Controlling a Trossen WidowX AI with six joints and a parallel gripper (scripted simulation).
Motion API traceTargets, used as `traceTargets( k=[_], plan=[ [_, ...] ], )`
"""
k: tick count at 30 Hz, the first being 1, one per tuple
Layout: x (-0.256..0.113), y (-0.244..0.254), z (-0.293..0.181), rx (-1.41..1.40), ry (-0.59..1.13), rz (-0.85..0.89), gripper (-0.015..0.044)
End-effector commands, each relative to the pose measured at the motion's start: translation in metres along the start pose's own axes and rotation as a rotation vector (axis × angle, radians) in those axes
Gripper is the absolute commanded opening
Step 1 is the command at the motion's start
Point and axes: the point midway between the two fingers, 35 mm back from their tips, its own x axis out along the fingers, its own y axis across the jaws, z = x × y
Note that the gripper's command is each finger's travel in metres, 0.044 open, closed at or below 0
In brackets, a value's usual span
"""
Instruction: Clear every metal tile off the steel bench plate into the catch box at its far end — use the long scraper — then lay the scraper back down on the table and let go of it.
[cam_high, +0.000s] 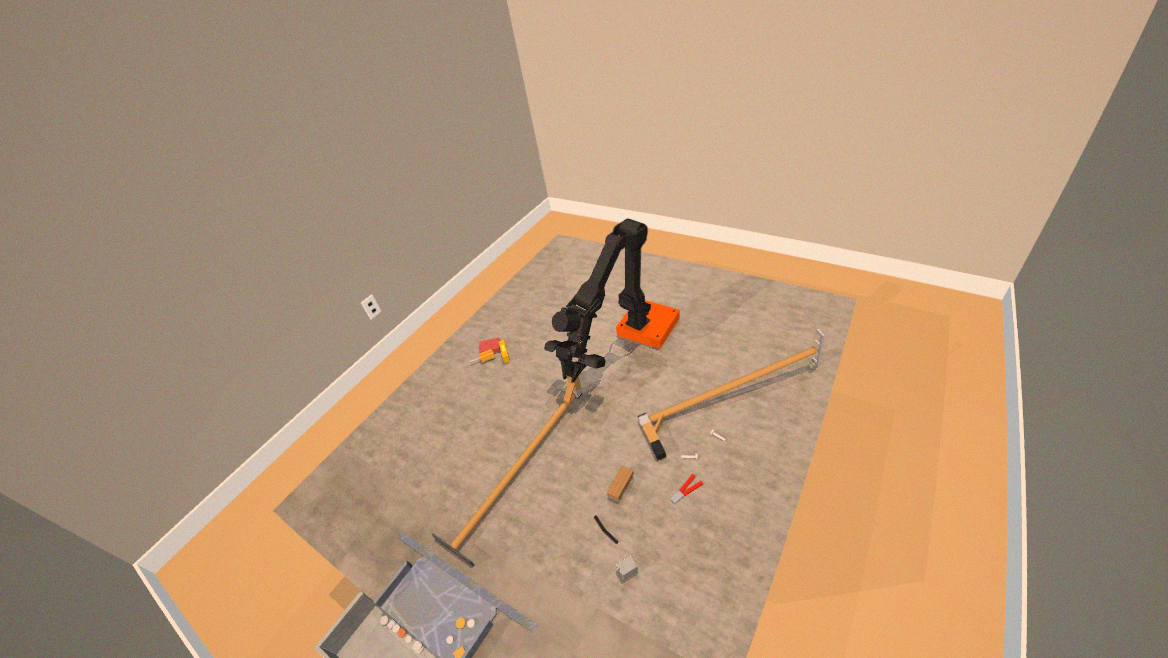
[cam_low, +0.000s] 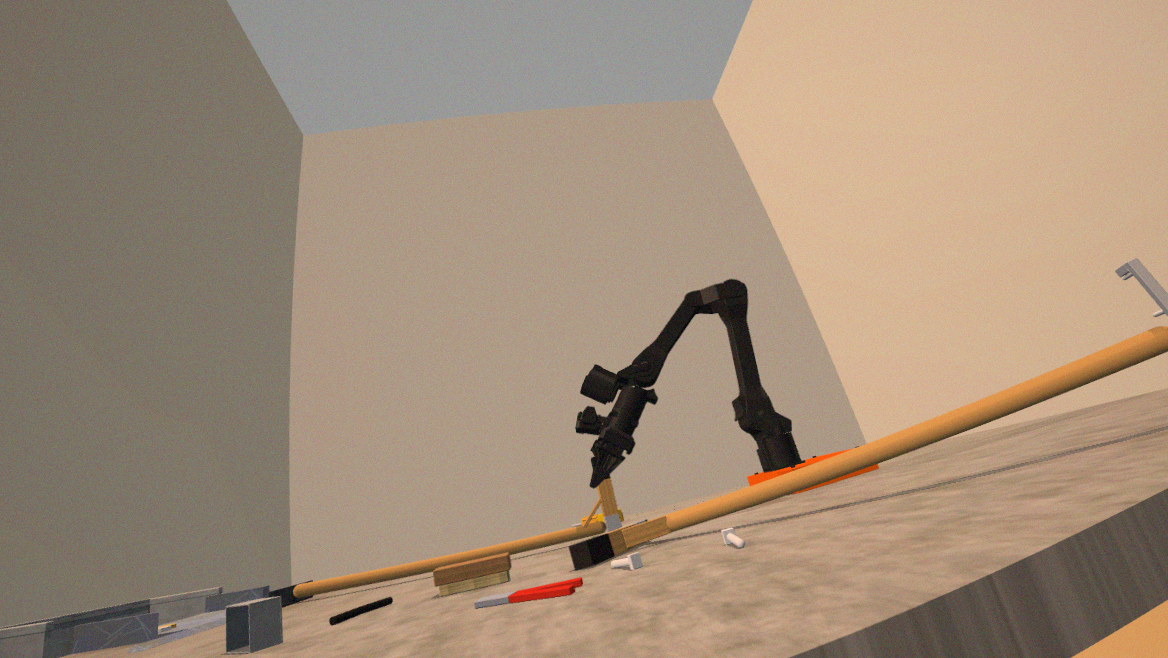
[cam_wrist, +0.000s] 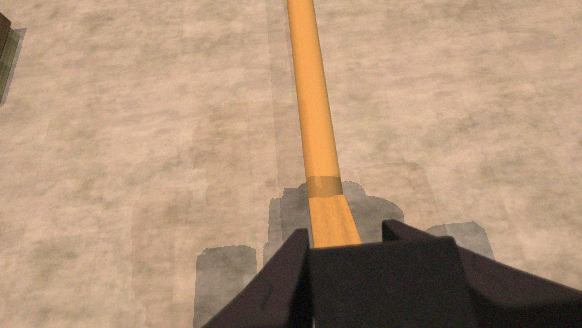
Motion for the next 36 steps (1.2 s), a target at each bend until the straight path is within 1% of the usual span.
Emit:
traceTargets(
  k=[1,36],
  plan=[
    [0.000,0.006,0.001,-0.001,0.000,0.004,0.0000],
    [-0.004,0.052,-0.003,-0.007,0.005,0.014,0.0000]
  ],
)
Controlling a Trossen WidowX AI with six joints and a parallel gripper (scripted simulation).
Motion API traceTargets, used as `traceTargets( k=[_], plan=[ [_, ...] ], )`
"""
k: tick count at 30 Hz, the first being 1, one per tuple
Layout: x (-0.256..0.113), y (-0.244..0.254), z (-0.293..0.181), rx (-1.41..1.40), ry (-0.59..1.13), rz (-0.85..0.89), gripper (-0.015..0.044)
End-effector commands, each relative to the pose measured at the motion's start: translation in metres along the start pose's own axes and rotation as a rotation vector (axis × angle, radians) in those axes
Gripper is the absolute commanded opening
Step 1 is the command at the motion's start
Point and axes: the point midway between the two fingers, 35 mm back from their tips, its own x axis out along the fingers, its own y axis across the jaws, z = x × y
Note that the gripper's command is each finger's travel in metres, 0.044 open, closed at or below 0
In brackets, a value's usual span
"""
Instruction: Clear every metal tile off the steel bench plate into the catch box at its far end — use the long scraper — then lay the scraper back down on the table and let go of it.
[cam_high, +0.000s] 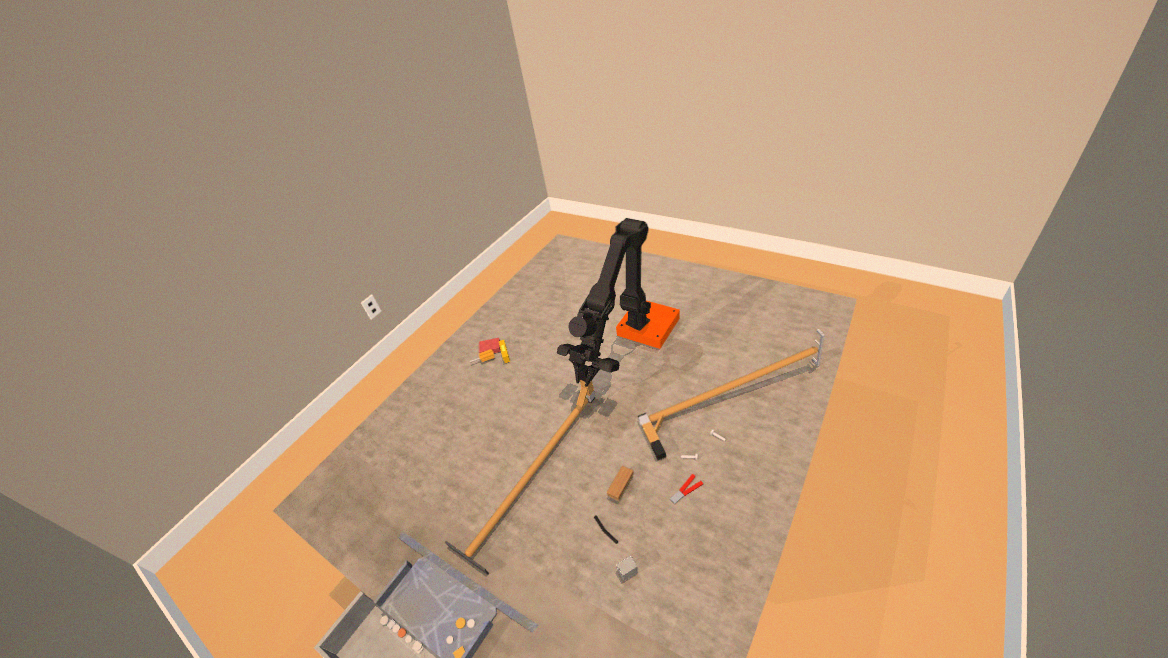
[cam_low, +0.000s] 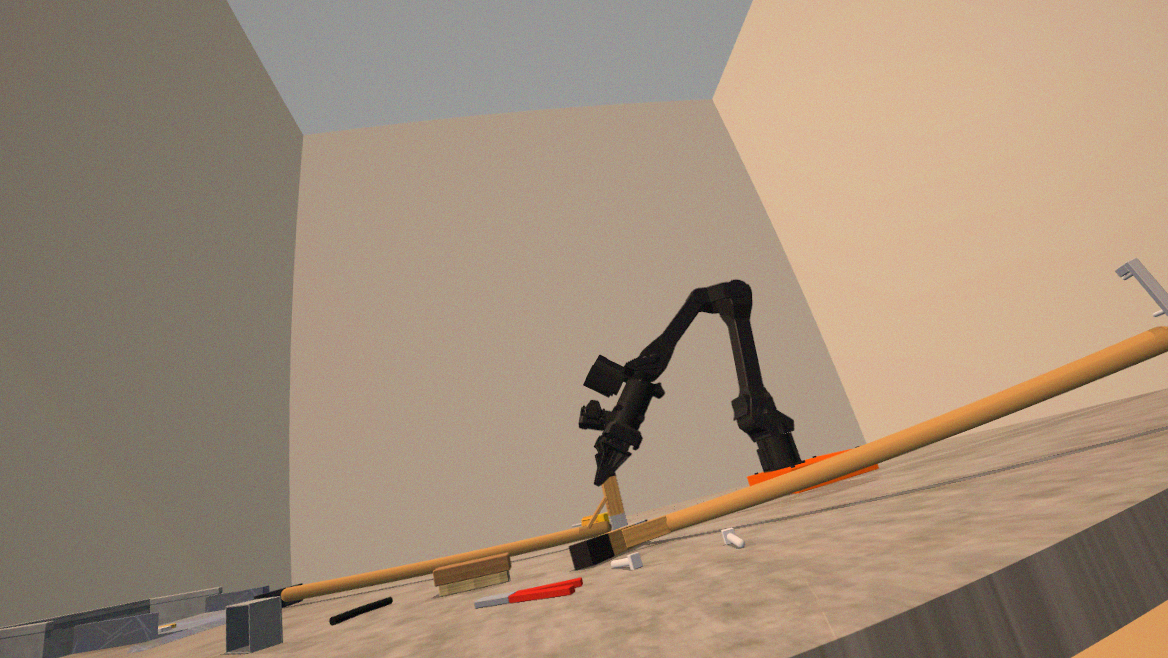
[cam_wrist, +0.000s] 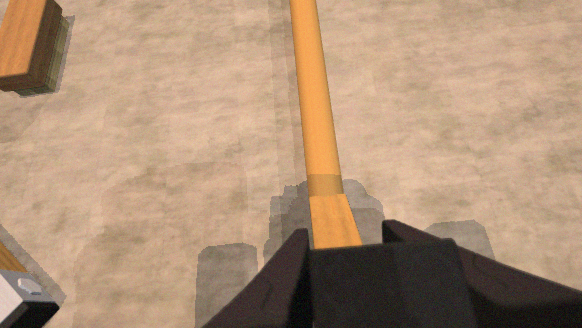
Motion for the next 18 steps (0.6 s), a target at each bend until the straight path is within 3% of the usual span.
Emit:
traceTargets(
  k=[1,18],
  plan=[
    [-0.001,0.007,-0.001,-0.003,-0.001,0.004,0.0000],
    [-0.004,0.029,-0.004,-0.006,-0.004,0.009,0.0000]
  ],
)
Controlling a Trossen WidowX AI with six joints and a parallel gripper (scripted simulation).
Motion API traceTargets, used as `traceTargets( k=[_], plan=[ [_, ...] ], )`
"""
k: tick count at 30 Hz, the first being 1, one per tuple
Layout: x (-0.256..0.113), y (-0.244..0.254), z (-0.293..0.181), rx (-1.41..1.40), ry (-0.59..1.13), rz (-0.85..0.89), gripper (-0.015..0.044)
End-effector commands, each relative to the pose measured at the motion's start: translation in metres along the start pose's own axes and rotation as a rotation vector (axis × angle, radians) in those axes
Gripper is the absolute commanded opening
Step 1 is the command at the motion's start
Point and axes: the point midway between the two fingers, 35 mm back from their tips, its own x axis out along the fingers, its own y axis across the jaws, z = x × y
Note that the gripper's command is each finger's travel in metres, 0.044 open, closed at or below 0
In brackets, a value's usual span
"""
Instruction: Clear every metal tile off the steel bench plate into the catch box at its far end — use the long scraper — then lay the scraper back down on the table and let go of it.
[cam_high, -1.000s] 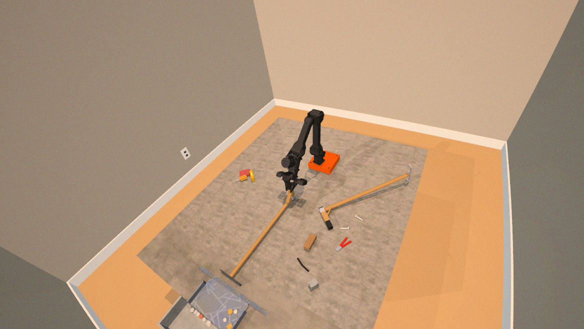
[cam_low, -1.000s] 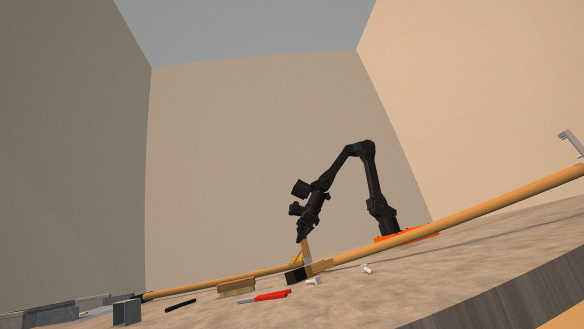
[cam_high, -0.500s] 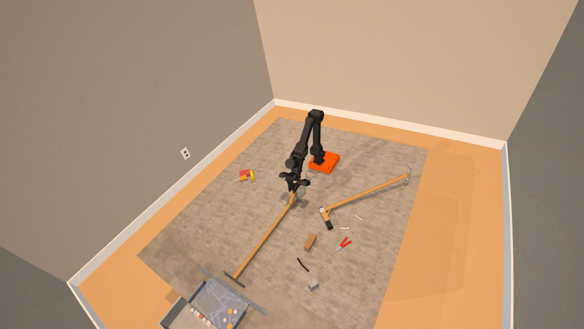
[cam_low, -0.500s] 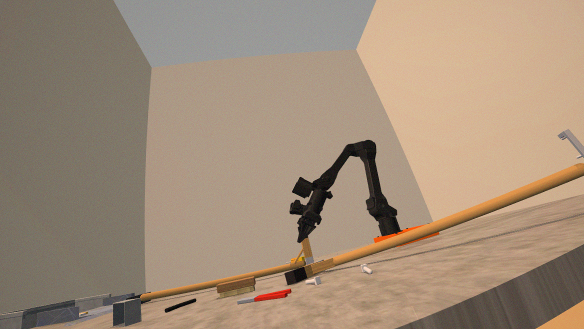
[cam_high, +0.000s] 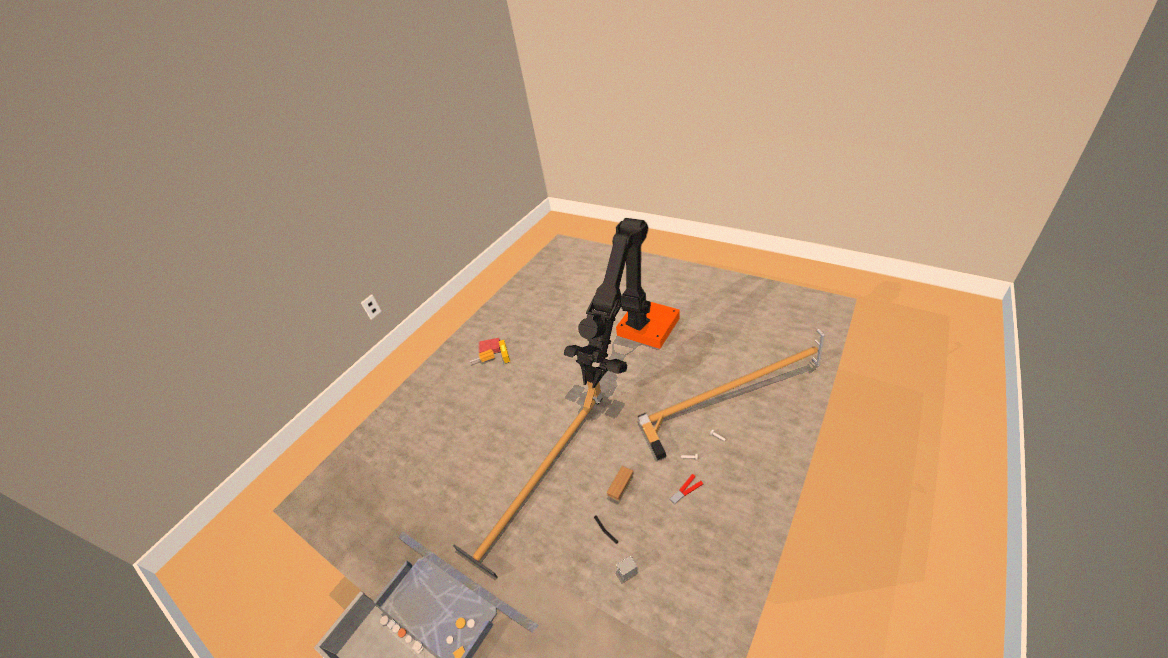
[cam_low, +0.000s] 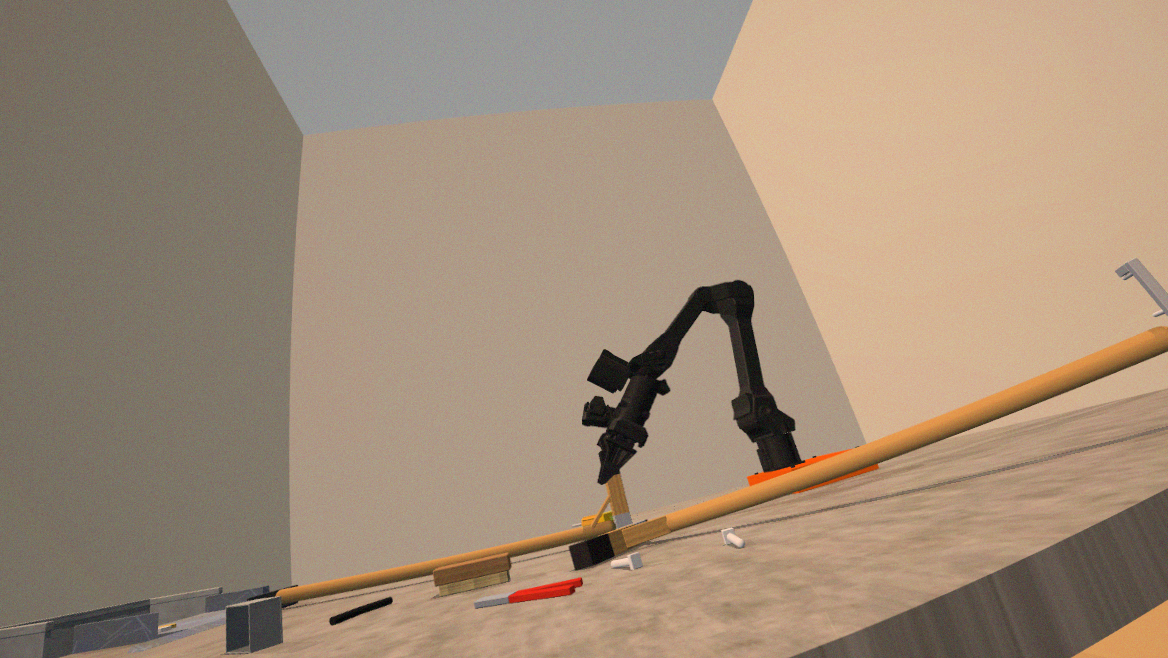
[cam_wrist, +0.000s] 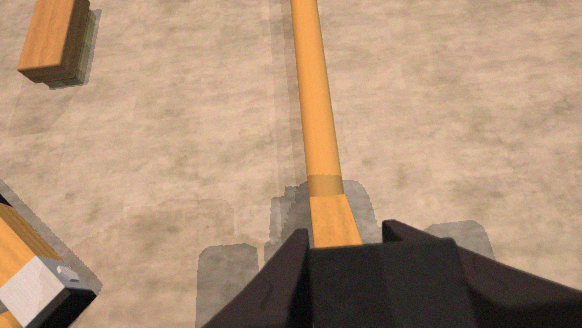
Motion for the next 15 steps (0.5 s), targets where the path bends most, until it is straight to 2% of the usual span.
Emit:
traceTargets(
  k=[1,15],
  plan=[
    [-0.001,0.007,-0.001,-0.003,-0.003,0.003,0.0000],
    [-0.002,0.018,-0.001,-0.007,-0.004,0.007,0.0000]
  ],
)
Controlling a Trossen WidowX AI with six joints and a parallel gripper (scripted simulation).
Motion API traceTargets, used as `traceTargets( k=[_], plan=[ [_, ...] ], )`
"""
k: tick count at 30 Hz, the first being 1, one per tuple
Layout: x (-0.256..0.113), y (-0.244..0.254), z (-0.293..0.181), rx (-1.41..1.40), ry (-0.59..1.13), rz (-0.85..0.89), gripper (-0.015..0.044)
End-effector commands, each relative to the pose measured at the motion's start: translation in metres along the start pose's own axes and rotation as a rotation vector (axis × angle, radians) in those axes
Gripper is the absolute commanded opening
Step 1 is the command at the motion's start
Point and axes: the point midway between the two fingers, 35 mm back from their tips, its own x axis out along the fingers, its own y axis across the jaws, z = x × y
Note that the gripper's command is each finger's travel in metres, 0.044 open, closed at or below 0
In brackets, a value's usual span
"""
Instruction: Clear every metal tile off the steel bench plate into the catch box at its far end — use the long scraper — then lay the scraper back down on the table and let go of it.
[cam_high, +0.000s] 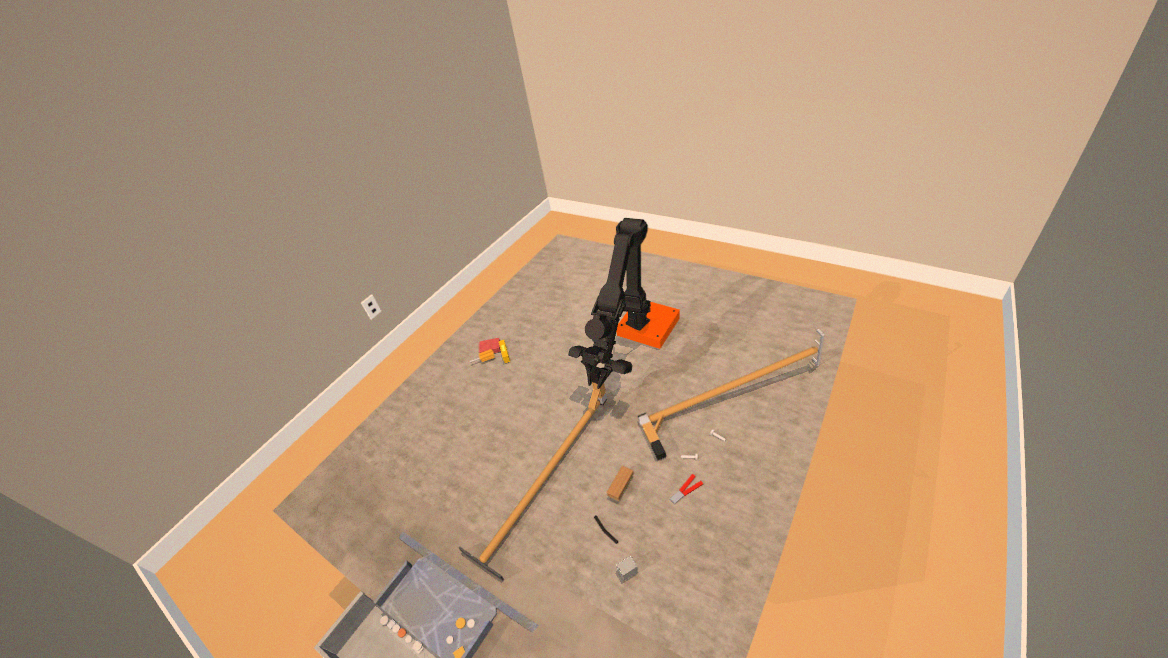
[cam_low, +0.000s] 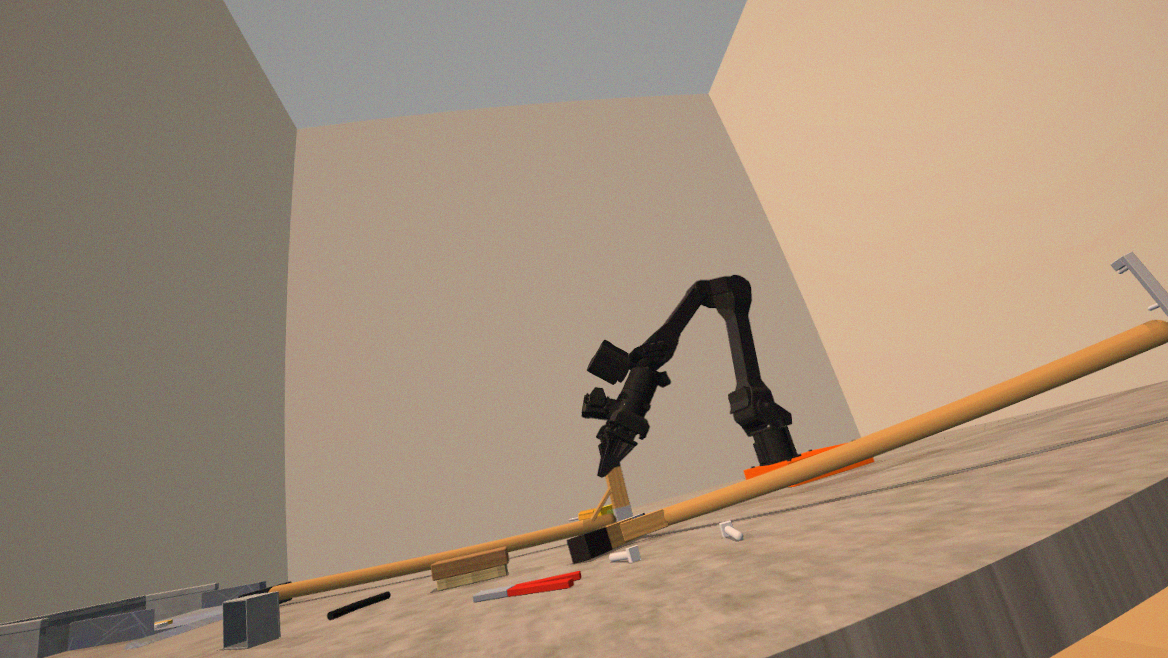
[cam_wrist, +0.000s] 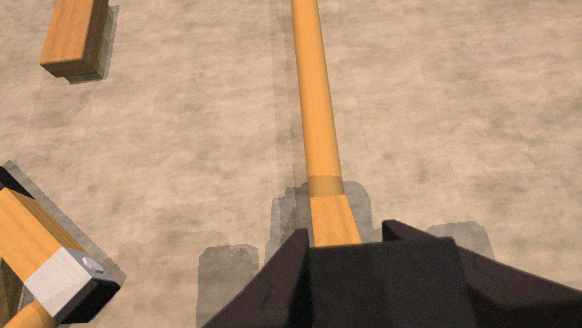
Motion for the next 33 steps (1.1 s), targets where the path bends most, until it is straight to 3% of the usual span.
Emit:
traceTargets(
  k=[1,33],
  plan=[
    [0.001,0.003,0.003,-0.003,-0.003,0.002,0.0000],
    [0.029,0.010,0.043,-0.011,-0.013,0.010,0.0000]
  ],
)
